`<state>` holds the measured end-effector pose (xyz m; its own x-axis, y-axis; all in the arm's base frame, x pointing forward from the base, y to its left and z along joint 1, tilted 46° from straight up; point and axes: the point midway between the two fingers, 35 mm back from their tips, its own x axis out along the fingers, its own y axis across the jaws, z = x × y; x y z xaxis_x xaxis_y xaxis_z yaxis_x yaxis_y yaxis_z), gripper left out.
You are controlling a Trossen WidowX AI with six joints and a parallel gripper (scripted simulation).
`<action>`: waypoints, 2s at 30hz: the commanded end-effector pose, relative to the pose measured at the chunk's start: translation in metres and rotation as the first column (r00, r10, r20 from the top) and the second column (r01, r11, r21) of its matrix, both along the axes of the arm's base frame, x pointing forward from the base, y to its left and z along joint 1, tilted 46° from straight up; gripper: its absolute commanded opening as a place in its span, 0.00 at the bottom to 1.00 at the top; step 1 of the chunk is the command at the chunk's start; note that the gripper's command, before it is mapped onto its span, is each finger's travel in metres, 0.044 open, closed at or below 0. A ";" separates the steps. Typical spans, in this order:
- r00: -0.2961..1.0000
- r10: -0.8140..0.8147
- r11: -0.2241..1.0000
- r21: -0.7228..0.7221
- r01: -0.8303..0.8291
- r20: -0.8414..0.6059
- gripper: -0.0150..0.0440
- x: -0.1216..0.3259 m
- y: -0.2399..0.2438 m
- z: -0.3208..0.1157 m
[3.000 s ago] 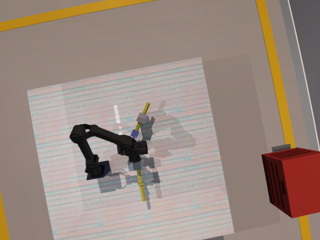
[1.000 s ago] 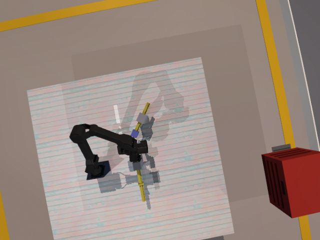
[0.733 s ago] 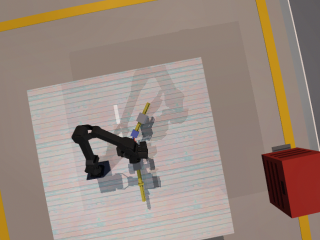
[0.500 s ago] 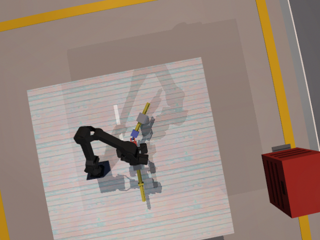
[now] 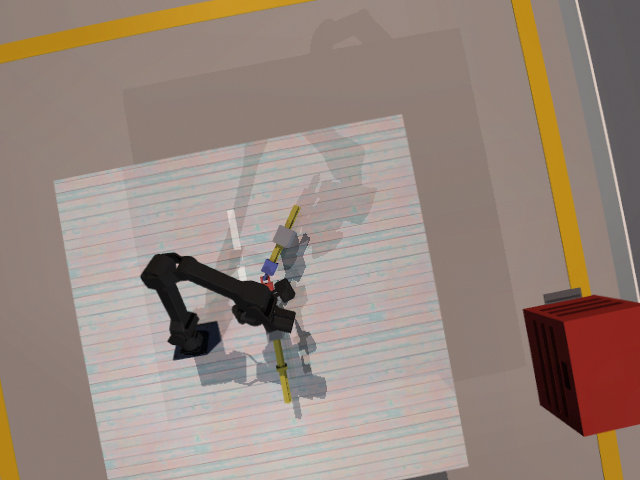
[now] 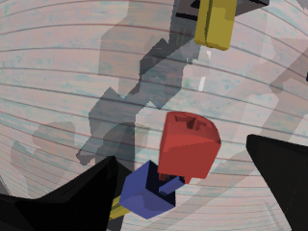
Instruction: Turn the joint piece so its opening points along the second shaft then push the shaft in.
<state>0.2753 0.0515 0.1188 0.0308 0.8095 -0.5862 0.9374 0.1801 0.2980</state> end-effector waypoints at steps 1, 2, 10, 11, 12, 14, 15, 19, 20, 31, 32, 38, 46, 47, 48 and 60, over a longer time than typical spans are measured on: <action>0.993 0.056 0.998 -0.039 -0.052 0.104 1.00 0.002 -0.012 0.012; 0.989 0.073 0.996 -0.050 -0.067 0.132 1.00 0.002 -0.015 0.015; 0.916 0.227 0.971 -0.153 -0.186 0.330 1.00 -0.001 -0.040 0.040; 0.903 0.248 0.965 -0.168 -0.200 0.351 1.00 -0.002 -0.043 0.043; 0.889 0.268 0.960 -0.183 -0.213 0.372 1.00 -0.003 -0.045 0.047; 0.858 0.310 0.947 -0.214 -0.240 0.410 1.00 -0.005 -0.051 0.053; 0.841 0.331 0.940 -0.230 -0.253 0.428 1.00 -0.006 -0.054 0.056; 0.780 0.400 0.913 -0.285 -0.292 0.481 1.00 -0.011 -0.063 0.067; 0.777 0.404 0.911 -0.288 -0.294 0.483 1.00 -0.011 -0.063 0.068; 0.839 0.342 0.934 -0.255 -0.251 0.423 0.82 0.000 -0.078 0.048; 0.857 0.323 0.939 -0.248 -0.238 0.401 0.78 0.004 -0.084 0.041; 0.944 0.205 0.966 -0.211 -0.152 0.259 0.51 0.019 -0.119 -0.010; 0.998 0.039 0.983 -0.180 -0.028 0.055 0.25 0.023 -0.160 -0.084; 0.999 0.018 0.984 -0.177 -0.013 0.028 0.25 0.022 -0.165 -0.094; 1.000 -0.003 0.985 -0.175 0.003 0.002 0.25 0.021 -0.169 -0.104; 0.952 -0.187 0.974 -0.170 0.148 -0.243 0.25 -0.003 -0.200 -0.199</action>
